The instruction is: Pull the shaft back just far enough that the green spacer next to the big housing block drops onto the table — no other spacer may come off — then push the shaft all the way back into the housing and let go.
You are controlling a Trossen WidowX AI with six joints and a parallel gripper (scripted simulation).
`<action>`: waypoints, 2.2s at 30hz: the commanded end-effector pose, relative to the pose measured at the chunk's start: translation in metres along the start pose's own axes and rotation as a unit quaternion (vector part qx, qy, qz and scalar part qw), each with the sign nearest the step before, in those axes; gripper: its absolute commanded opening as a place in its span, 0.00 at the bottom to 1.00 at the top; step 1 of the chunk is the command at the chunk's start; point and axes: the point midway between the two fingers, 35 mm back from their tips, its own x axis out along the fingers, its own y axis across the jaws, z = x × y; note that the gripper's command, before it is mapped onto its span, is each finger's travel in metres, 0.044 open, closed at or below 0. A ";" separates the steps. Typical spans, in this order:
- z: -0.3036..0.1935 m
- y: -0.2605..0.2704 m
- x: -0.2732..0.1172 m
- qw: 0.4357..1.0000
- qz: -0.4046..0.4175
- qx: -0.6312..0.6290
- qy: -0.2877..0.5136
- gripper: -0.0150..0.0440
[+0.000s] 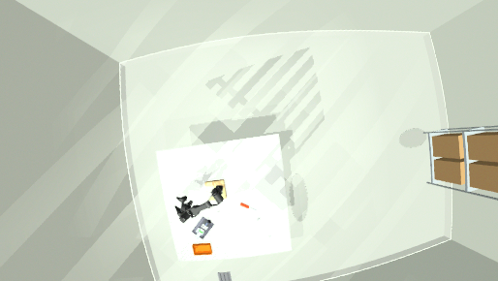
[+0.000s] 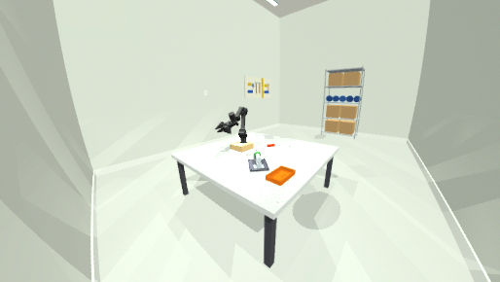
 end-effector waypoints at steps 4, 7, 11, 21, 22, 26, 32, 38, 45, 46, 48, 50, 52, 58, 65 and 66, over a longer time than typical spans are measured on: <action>0.056 -0.104 -0.045 0.981 -0.186 -0.049 -0.009 1.00; 0.084 -0.137 -0.075 0.963 -0.260 -0.075 -0.015 1.00; 0.125 -0.172 -0.121 0.928 -0.354 -0.111 -0.025 1.00; 0.220 -0.197 -0.226 0.815 -0.546 -0.189 -0.046 1.00; 0.220 -0.197 -0.226 0.815 -0.546 -0.189 -0.046 1.00; 0.219 -0.195 -0.223 0.815 -0.546 -0.189 -0.046 1.00; 0.219 -0.195 -0.223 0.815 -0.546 -0.189 -0.046 1.00; 0.219 -0.195 -0.223 0.815 -0.546 -0.189 -0.046 1.00; 0.219 -0.195 -0.223 0.815 -0.546 -0.189 -0.046 1.00; 0.219 -0.195 -0.223 0.815 -0.546 -0.189 -0.046 1.00; 0.219 -0.195 -0.223 0.815 -0.546 -0.189 -0.046 1.00; 0.219 -0.195 -0.223 0.815 -0.546 -0.189 -0.046 1.00; 0.219 -0.195 -0.223 0.815 -0.546 -0.189 -0.046 1.00; 0.219 -0.195 -0.223 0.815 -0.546 -0.189 -0.046 1.00; 0.207 -0.201 -0.225 0.804 -0.521 -0.251 -0.138 1.00; 0.206 -0.200 -0.225 0.803 -0.518 -0.256 -0.148 1.00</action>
